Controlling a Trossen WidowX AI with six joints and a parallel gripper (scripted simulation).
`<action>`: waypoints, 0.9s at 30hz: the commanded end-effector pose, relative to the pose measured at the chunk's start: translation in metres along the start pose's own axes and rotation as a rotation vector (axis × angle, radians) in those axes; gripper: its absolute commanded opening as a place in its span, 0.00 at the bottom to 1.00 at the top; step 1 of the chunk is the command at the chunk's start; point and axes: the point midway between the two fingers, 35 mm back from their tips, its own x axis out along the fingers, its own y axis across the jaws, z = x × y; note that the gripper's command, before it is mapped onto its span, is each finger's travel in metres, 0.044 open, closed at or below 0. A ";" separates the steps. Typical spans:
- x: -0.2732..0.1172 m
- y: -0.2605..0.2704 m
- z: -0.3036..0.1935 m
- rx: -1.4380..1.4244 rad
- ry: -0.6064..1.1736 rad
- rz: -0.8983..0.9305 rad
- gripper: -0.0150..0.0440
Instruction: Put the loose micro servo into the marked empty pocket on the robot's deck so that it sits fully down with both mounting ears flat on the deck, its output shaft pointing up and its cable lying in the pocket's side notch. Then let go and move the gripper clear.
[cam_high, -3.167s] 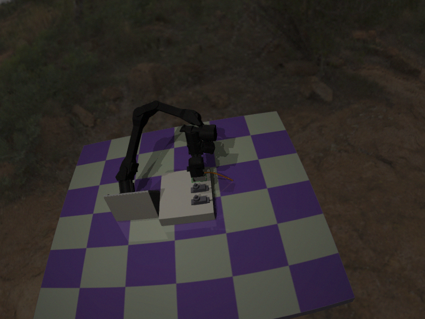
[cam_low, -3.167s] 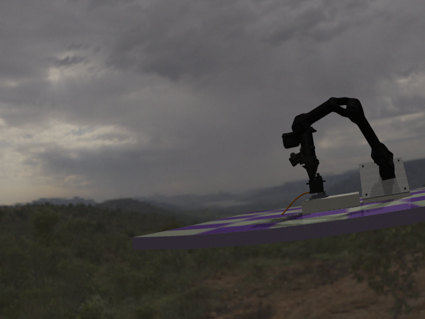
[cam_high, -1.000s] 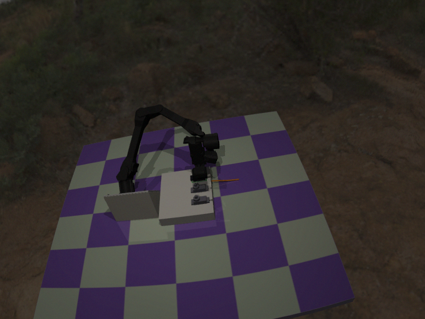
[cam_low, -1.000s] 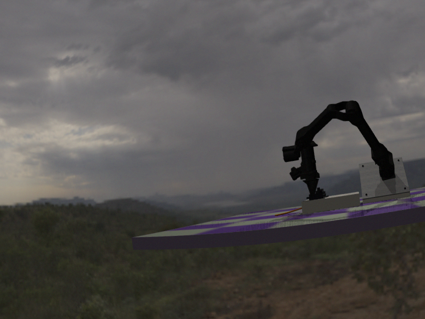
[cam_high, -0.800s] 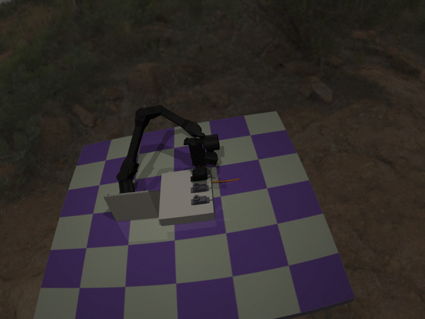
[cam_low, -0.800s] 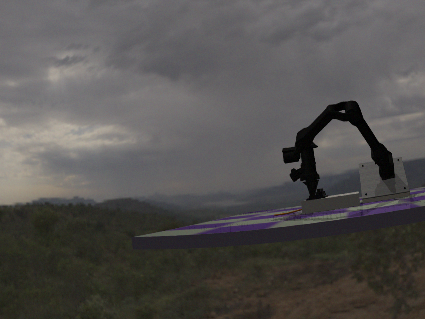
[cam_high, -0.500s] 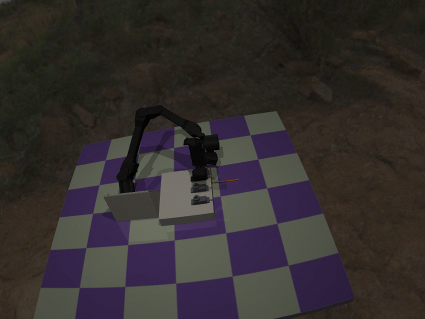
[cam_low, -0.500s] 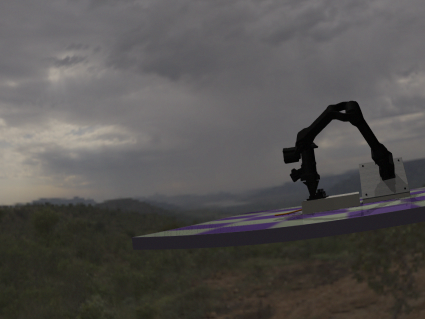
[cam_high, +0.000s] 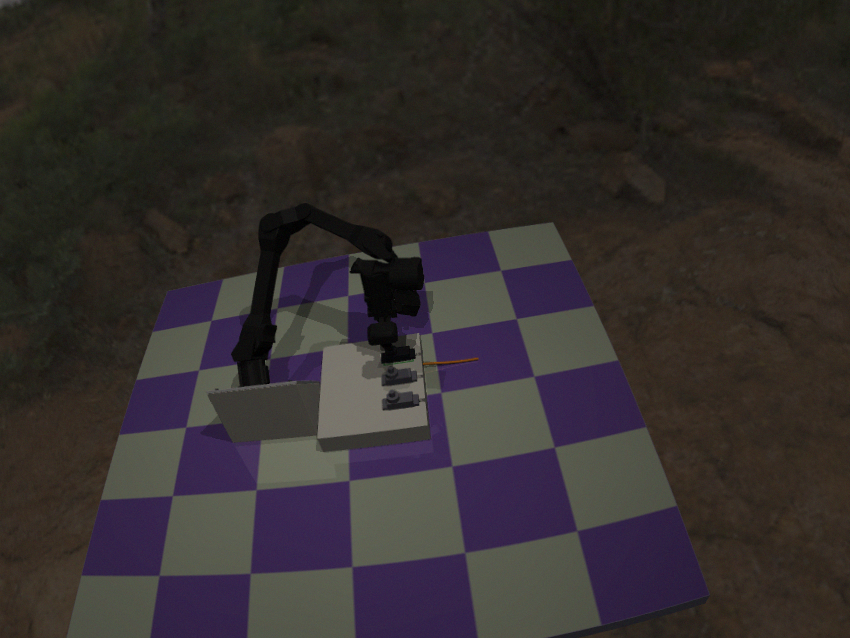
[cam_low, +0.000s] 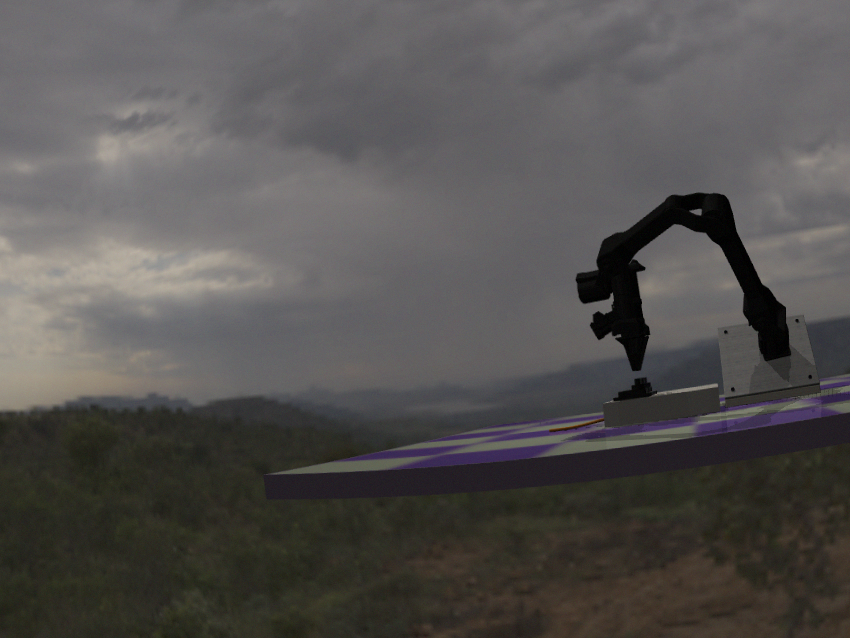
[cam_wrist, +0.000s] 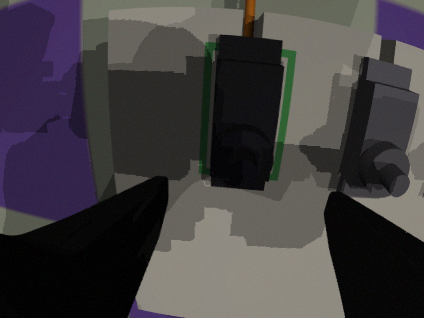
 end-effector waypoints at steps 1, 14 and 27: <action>-0.028 -0.003 -0.037 0.005 -0.010 -0.009 0.88; -0.065 0.000 -0.078 0.044 -0.016 -0.007 1.00; -0.091 -0.001 -0.075 0.109 -0.034 -0.011 1.00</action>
